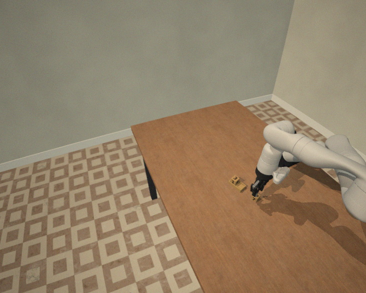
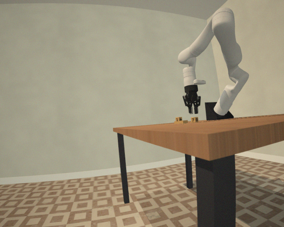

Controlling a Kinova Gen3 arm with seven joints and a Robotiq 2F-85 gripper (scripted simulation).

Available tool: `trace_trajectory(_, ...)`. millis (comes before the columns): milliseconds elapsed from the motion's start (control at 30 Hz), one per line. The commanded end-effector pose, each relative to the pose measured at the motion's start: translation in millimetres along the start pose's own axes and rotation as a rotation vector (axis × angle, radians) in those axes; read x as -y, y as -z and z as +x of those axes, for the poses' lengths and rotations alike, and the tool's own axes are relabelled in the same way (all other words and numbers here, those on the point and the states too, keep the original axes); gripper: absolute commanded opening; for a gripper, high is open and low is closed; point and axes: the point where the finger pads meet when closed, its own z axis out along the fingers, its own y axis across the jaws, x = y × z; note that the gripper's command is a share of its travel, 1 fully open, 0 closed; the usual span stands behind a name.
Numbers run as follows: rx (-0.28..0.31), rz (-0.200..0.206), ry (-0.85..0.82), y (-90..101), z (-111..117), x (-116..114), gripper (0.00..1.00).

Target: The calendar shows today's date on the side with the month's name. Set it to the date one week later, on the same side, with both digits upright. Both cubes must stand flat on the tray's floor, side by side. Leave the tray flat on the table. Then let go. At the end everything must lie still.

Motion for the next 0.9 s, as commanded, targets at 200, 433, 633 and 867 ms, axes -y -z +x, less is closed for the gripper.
trace_trajectory(200,-0.001,0.004,-0.002,-6.5,0.4,1.3,0.46)
trace_trajectory(433,-0.001,0.004,-0.002,-8.8,0.5,1.4,0.46)
trace_trajectory(633,-0.001,0.004,-0.002,-9.0,0.5,1.4,0.46)
trace_trajectory(867,-0.001,0.004,-0.002,-9.0,0.5,1.4,0.46)
